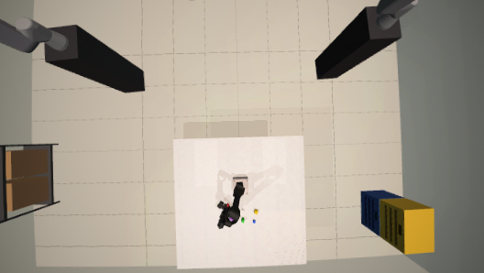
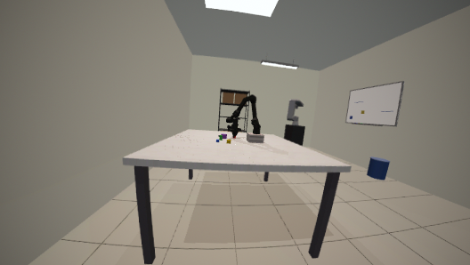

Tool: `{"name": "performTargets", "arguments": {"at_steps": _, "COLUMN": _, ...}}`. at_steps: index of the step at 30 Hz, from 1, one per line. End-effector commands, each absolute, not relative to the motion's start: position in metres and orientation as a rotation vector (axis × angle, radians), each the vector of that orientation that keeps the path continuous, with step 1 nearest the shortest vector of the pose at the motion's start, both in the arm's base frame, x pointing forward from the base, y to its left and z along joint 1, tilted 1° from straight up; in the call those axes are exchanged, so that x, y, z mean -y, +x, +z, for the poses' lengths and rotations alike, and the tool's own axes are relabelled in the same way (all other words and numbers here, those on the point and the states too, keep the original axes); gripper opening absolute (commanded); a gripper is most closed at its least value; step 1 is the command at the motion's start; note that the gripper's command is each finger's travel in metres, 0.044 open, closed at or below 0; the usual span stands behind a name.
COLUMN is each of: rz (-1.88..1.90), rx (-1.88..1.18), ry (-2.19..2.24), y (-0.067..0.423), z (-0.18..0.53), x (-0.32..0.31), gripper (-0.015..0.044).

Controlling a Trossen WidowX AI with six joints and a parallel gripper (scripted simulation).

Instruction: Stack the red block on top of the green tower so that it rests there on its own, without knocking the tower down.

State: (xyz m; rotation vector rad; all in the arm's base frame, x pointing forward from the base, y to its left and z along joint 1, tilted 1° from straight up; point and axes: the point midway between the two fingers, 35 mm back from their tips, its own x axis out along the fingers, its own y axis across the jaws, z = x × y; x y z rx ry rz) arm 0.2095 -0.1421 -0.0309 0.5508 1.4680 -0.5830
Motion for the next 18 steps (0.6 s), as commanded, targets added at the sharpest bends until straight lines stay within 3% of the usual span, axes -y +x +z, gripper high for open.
{"name": "performTargets", "arguments": {"at_steps": 1, "rz": -0.580, "rx": -1.466, "ry": 0.553, "y": 0.210, "z": -0.026, "x": 0.142, "gripper": 0.0000}}
{"name": "performTargets", "arguments": {"at_steps": 18, "rz": -0.580, "rx": -1.465, "ry": 0.553, "y": 0.208, "z": 0.053, "x": 0.140, "gripper": 0.0000}}
